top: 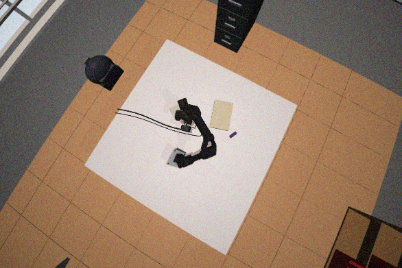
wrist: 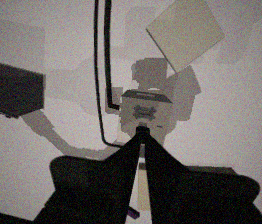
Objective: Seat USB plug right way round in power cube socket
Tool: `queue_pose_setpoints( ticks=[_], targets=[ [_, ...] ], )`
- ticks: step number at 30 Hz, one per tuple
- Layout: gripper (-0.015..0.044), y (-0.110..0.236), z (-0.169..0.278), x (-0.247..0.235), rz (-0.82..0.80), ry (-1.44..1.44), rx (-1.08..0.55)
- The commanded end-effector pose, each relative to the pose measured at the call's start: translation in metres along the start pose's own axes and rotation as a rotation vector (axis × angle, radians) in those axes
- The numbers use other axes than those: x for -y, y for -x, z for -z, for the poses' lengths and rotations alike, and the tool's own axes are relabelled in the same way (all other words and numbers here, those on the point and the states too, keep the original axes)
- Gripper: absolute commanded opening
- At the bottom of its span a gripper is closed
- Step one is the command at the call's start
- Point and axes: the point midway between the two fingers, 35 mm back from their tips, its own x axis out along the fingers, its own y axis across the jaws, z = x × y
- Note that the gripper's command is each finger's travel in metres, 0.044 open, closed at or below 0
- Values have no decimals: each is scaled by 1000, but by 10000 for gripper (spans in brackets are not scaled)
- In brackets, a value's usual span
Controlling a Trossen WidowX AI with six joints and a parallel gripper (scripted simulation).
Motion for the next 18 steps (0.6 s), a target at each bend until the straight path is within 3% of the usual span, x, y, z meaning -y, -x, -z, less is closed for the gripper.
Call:
queue_pose_setpoints(
  ticks=[1,18],
  targets=[
    [0,0,-1,0,0,-2,4],
    [0,-2,-2,0,1,-10,17]
  ],
)
